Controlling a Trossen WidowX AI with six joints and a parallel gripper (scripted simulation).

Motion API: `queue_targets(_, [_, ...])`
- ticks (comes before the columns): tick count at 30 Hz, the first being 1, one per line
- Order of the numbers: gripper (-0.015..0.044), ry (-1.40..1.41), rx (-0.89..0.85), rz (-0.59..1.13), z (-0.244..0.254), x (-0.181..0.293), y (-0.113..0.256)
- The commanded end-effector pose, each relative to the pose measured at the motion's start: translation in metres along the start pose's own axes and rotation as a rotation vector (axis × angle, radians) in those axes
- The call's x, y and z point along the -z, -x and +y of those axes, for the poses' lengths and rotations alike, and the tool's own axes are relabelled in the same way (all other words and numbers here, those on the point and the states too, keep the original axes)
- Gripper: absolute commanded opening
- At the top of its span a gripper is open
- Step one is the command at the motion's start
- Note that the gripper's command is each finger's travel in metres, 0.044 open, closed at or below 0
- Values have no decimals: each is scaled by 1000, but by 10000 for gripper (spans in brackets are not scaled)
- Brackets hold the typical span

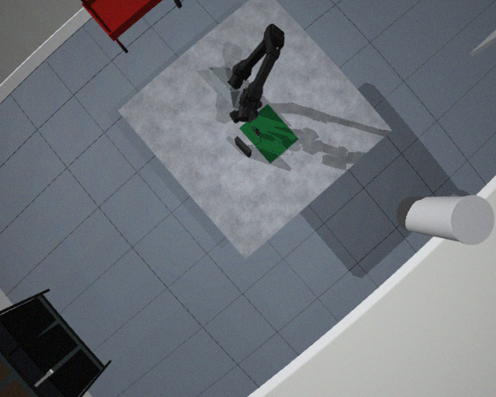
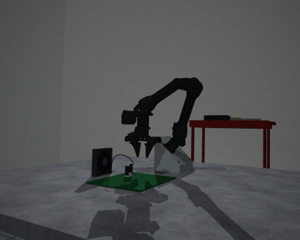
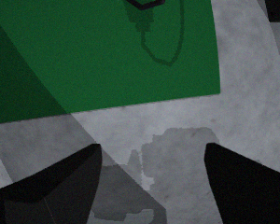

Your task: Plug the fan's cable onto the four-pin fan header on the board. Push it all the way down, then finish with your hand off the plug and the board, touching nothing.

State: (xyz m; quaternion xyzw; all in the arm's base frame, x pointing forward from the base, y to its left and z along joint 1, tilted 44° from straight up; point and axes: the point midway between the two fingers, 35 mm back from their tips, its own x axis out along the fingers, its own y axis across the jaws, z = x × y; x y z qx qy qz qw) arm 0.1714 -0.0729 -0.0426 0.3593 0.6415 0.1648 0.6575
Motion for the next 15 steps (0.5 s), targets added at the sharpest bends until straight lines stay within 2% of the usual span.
queue_targets(1, [260, 8, 5, 3, -1, 1, 0])
queue_targets(15, [260, 0, 0, 0, 0, 0, 0])
